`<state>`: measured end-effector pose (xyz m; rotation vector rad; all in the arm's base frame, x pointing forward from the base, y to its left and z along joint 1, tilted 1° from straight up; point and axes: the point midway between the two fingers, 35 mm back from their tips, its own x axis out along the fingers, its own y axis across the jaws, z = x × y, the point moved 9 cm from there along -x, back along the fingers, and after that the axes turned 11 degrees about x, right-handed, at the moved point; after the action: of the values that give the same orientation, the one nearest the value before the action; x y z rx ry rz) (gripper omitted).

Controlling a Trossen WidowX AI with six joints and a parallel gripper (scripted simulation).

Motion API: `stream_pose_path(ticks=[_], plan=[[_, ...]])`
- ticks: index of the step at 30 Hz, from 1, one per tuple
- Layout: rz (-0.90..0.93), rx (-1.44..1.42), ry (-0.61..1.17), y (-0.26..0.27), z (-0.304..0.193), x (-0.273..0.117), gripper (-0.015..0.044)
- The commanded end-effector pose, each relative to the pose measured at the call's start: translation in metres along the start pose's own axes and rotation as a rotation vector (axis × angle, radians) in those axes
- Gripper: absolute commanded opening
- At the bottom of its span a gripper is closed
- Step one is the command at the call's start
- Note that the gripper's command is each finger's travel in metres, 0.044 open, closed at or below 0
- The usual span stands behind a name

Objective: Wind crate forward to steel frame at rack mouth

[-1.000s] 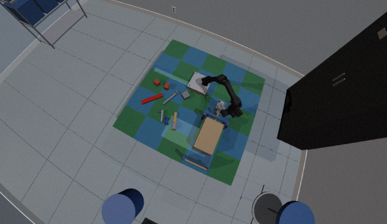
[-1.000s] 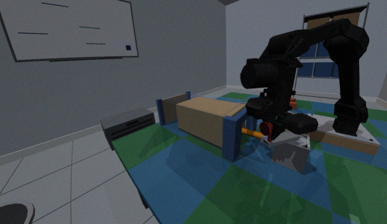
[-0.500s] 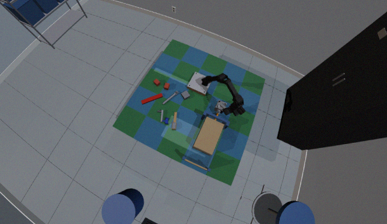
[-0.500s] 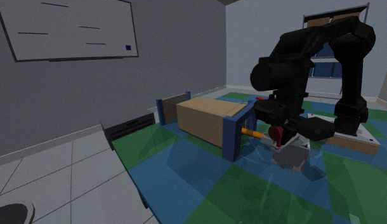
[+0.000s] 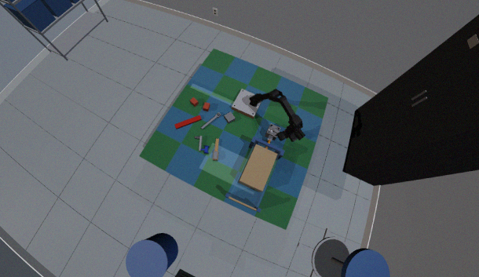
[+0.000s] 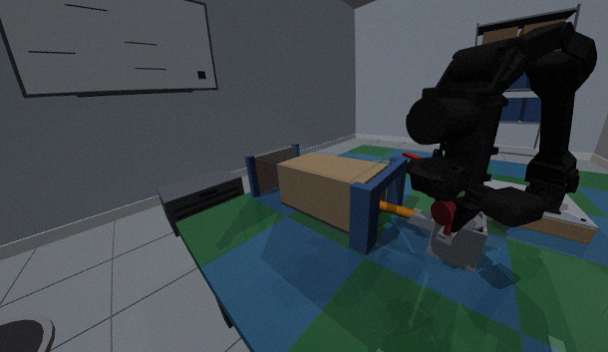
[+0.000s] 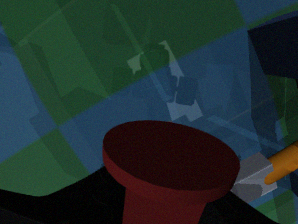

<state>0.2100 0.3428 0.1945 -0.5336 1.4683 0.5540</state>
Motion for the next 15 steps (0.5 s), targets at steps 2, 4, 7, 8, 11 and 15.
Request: stream_pose_path(ticks=[2,4,7,8,11,15], plan=[[0.014,-0.017,0.027,0.013,-0.013,0.0,0.0],[0.014,-0.017,0.027,0.015,-0.015,0.0,0.0],[0.014,-0.017,0.027,0.017,-0.018,0.0,0.0],[0.014,-0.017,0.027,0.018,-0.019,0.0,0.0],[0.014,-0.017,0.028,0.02,-0.023,0.0,0.0],[0.015,-0.017,0.028,0.023,-0.027,0.0,0.0]])
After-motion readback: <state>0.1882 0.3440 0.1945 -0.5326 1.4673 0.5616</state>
